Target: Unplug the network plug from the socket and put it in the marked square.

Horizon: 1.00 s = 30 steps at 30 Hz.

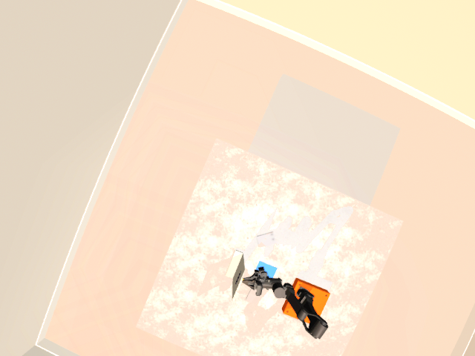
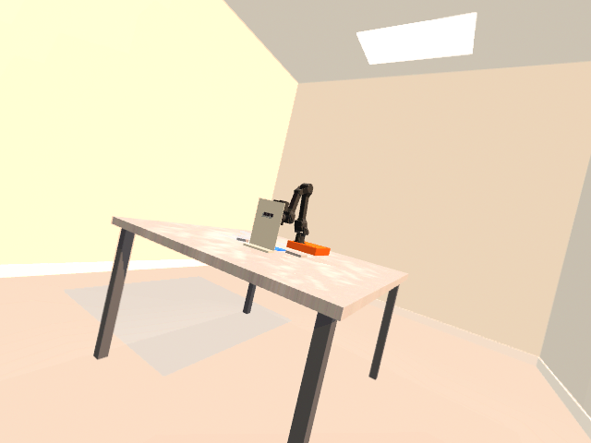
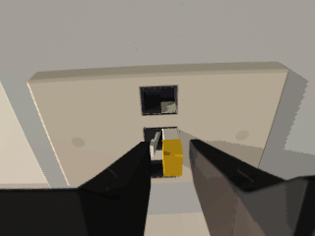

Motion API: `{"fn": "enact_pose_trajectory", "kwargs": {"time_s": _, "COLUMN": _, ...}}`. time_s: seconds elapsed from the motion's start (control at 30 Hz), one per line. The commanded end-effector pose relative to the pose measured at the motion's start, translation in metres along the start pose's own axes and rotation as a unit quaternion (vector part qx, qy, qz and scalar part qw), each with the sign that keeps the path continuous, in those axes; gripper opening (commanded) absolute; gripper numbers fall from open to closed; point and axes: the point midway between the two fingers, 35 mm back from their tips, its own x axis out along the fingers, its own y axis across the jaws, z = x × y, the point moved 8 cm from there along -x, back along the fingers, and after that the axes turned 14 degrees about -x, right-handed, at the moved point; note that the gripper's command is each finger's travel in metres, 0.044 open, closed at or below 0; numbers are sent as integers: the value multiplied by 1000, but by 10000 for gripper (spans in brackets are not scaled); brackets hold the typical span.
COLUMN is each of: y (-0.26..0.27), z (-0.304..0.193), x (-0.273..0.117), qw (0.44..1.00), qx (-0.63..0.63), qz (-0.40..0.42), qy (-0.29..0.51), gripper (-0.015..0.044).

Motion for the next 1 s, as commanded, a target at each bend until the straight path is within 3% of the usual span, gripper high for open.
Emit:
{"fn": "enact_pose_trajectory", "kwargs": {"time_s": 0.0, "y": 1, "z": 1, "x": 1, "qw": 1000, "qx": 1, "qz": 1, "qy": -3, "gripper": 63}}
{"fn": "enact_pose_trajectory", "kwargs": {"time_s": 0.33, "y": 1, "z": 1, "x": 1, "qw": 1000, "qx": 1, "qz": 1, "qy": -3, "gripper": 0}}
{"fn": "enact_pose_trajectory", "kwargs": {"time_s": 0.97, "y": 1, "z": -2, "x": -9, "qw": 1000, "qx": 1, "qz": 0, "qy": -2, "gripper": 0}}
